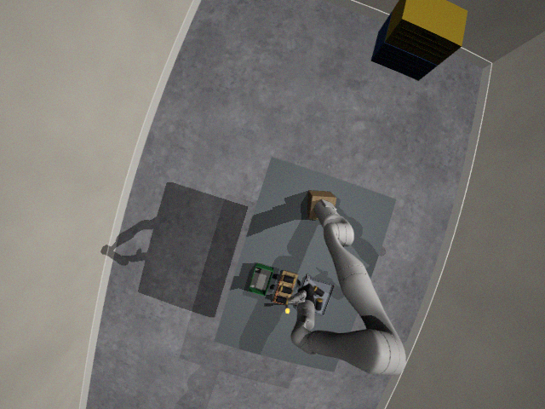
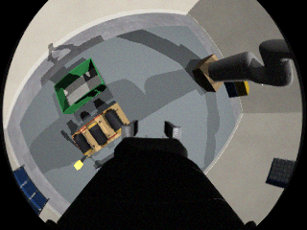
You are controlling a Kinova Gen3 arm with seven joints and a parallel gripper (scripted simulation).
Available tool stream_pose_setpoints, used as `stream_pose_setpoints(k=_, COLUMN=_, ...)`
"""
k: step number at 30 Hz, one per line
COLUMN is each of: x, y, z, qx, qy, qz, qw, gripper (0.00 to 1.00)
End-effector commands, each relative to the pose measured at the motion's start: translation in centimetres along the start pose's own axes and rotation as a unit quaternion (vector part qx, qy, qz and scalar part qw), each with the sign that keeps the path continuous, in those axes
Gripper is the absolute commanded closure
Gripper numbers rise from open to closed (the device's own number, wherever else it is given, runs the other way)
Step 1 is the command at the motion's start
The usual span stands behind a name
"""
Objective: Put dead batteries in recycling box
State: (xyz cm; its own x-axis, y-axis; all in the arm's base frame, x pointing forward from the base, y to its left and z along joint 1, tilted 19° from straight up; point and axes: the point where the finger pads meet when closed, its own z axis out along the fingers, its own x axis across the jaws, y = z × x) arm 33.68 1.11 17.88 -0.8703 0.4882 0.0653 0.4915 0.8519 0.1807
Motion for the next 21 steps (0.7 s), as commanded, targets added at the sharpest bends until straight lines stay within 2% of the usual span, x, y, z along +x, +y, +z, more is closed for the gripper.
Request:
stream_pose_setpoints(k=1, x=0.0, y=0.0, z=-0.1, qx=-0.001, qy=-0.001, qz=0.0, qw=1.0, gripper=0.0)
stream_pose_setpoints(k=2, x=-0.8, y=0.2, z=-0.3, qx=-0.002, qy=-0.009, qz=-0.018, qw=1.0, gripper=0.0)
stream_pose_setpoints(k=6, x=-0.8, y=0.2, z=-0.3, qx=-0.002, qy=-0.009, qz=-0.018, qw=1.0, gripper=0.0)
stream_pose_setpoints(k=7, x=-1.4, y=0.3, z=-0.4, qx=-0.003, qy=-0.017, qz=-0.035, qw=0.999, gripper=0.0)
stream_pose_setpoints(k=11, x=-1.4, y=0.3, z=-0.4, qx=-0.003, qy=-0.017, qz=-0.035, qw=0.999, gripper=0.0)
stream_pose_setpoints(k=12, x=-2.1, y=0.5, z=-0.6, qx=-0.004, qy=-0.026, qz=-0.051, qw=0.998, gripper=0.0)
stream_pose_setpoints(k=18, x=-2.1, y=0.5, z=-0.6, qx=-0.004, qy=-0.026, qz=-0.051, qw=0.998, gripper=0.0)
stream_pose_setpoints(k=19, x=-2.8, y=0.6, z=-0.8, qx=-0.004, qy=-0.033, qz=-0.068, qw=0.997, gripper=0.0)
stream_pose_setpoints(k=21, x=-2.8, y=0.6, z=-0.8, qx=-0.004, qy=-0.033, qz=-0.068, qw=0.997, gripper=0.0)
